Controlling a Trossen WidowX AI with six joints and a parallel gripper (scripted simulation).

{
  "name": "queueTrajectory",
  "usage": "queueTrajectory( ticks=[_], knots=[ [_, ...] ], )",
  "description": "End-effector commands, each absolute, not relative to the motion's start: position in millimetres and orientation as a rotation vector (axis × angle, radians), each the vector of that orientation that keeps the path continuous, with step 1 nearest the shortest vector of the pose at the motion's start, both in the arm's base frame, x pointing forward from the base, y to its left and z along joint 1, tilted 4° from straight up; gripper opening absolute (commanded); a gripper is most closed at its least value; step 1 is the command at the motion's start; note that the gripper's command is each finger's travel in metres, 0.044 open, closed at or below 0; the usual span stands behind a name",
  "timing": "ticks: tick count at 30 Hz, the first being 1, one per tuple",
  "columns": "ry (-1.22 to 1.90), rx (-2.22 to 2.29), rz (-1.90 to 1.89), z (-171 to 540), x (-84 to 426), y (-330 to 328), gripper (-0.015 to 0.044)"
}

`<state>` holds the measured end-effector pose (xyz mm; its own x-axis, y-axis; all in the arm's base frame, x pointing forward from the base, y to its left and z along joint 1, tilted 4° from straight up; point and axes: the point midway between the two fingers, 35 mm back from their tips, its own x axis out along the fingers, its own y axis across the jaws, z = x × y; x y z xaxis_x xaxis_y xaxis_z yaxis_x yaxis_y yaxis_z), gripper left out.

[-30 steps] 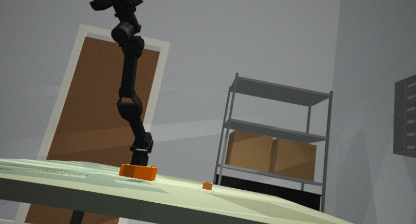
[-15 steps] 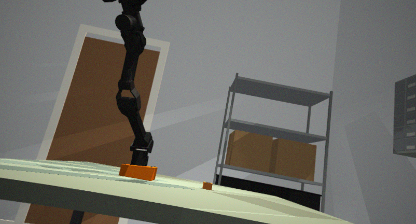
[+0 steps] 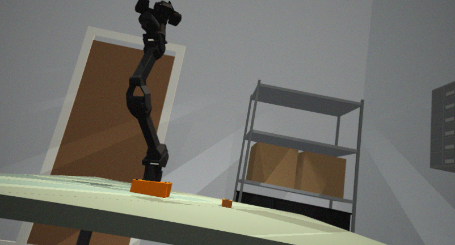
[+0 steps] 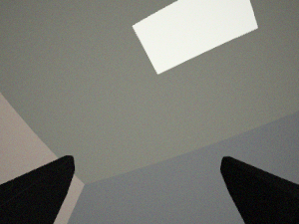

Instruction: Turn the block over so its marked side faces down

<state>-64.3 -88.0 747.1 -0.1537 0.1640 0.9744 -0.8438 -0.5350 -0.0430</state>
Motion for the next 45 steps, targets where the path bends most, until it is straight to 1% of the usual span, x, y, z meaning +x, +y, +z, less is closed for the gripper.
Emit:
queueTrajectory(
  ticks=[1,7,13,18,23,29,35,40,45],
  knots=[
    [-0.699,1.289,1.673,747,-41,-26,0.044],
    [-0.537,1.123,1.507,732,6,64,0.044],
    [-0.365,0.963,1.335,699,66,141,0.044],
    [-0.212,0.833,1.189,657,123,193,0.044],
    [-0.061,0.707,1.038,606,182,227,0.044],
    [0.124,0.564,0.855,533,251,246,0.044],
    [0.321,0.437,0.679,453,310,244,0.044],
    [0.504,0.336,0.544,381,347,232,0.044],
    [0.719,0.311,0.417,305,369,209,0.044]
  ],
)
